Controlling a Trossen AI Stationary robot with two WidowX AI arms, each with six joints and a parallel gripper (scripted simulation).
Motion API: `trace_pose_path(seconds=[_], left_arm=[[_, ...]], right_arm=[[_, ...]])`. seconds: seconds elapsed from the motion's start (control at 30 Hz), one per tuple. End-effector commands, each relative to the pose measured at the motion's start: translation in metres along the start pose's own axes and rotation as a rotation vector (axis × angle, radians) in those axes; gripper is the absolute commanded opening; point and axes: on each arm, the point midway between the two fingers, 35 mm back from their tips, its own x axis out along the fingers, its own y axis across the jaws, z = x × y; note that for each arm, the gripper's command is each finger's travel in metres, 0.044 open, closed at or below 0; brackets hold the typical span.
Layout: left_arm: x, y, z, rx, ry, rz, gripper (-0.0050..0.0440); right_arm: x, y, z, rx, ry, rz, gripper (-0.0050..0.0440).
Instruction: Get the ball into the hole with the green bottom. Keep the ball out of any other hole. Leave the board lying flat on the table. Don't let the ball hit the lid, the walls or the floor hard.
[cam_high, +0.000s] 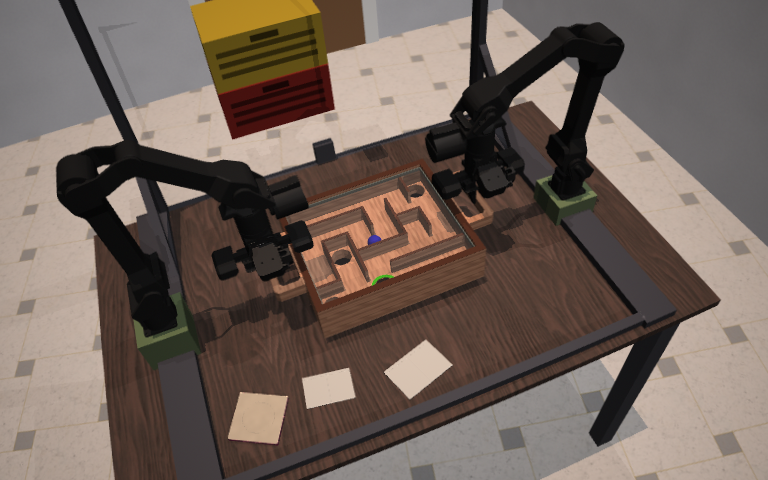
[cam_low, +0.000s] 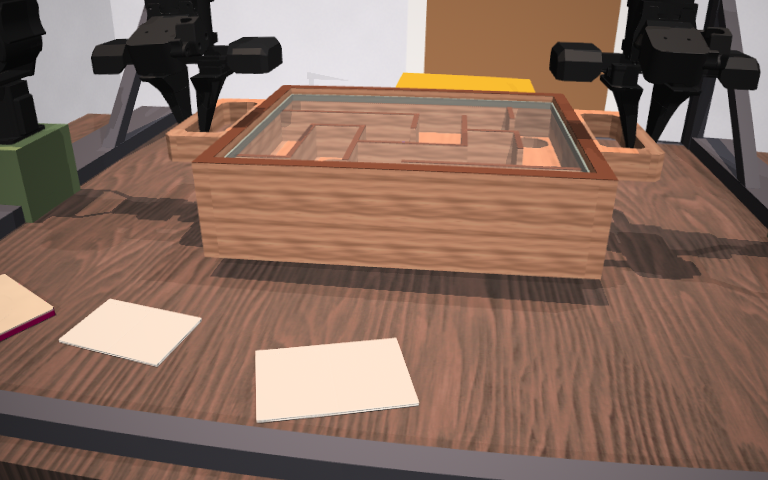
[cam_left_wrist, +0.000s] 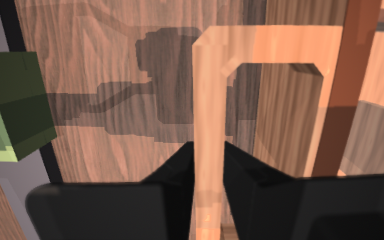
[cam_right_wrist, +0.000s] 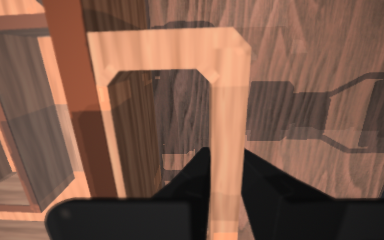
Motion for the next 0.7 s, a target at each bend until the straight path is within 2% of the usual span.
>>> trace_pose_path(seconds=[0.0,0.17,0.27,0.3,0.37,0.63,0.67], left_arm=[[0.0,0.005,-0.001,-0.002,-0.008,-0.057,-0.005],[-0.002,0.002,-0.001,-0.002,-0.007,-0.068,-0.005],[0.012,0.008,-0.001,-0.003,-0.015,-0.101,-0.005],[-0.004,-0.001,-0.002,-0.002,-0.009,-0.067,-0.005],[-0.01,-0.006,-0.001,0.001,-0.001,-0.045,-0.005],[-0.021,-0.009,-0.001,0.001,0.005,0.019,-0.005],[-0.017,-0.005,0.0,0.001,0.004,0.006,-0.005]], right_arm=[[-0.018,0.012,-0.001,0.001,-0.006,0.006,-0.005],[-0.018,0.01,-0.001,0.001,-0.006,0.004,-0.005],[-0.028,0.016,-0.001,0.001,-0.014,-0.04,-0.005],[-0.016,0.007,-0.001,0.001,-0.01,0.003,-0.005],[-0.009,0.001,-0.001,0.001,-0.006,0.015,-0.005],[0.004,0.0,0.0,-0.001,0.002,0.077,-0.005],[-0.002,0.004,0.0,-0.001,0.001,0.073,-0.005]])
